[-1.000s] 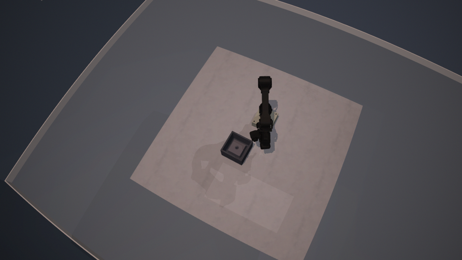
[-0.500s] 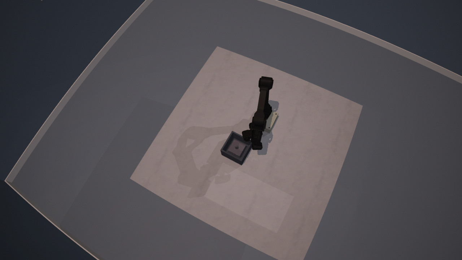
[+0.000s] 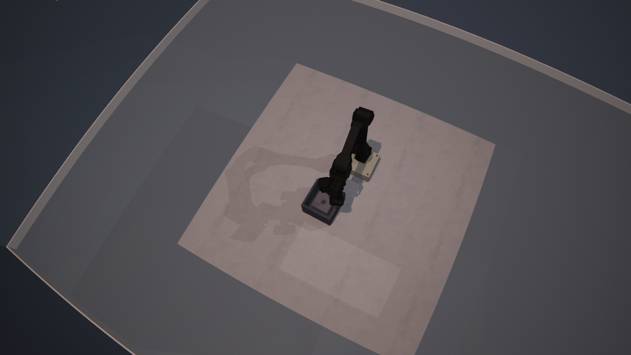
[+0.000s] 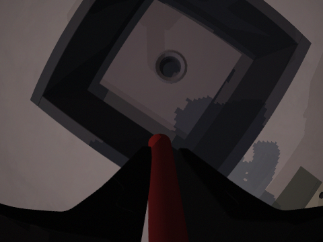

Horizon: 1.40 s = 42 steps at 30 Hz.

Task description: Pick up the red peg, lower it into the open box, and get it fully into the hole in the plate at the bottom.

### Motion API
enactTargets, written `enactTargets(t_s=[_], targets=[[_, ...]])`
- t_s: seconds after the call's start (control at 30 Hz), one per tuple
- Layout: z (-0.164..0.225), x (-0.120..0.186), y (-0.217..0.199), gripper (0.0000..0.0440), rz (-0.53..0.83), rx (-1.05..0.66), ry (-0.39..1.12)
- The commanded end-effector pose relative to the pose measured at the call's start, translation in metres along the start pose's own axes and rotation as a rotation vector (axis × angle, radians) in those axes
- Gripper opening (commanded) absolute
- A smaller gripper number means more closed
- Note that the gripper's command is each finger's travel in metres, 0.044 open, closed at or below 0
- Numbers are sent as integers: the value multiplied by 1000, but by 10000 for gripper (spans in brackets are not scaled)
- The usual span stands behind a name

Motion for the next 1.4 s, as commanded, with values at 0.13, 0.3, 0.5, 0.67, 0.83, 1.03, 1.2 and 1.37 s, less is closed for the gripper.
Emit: enactTargets(t_s=[0.13,0.3,0.5,0.67,0.83,1.03,1.2,1.37], targets=[[-23,-11,-4,1,-3,-44,-4],[-35,-20,-7,5,1,-68,5],[-43,-34,-10,10,10,-87,29],[-47,-49,-11,9,23,-91,55],[-48,-64,-12,56,45,-78,80],[-53,-76,-12,156,72,-49,106],[-66,-79,-7,226,69,-37,100],[-79,-82,-3,348,65,-26,92]])
Point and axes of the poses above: the point midway between the two fingers, 35 mm back from their tips, its own x axis back along the fingers, its own y axis across the jaws, z = x × y, the point moved 7 cm from there along x, back along the fingers, and after that the axes turned 13 degrees about x, right-handed, at the moved point
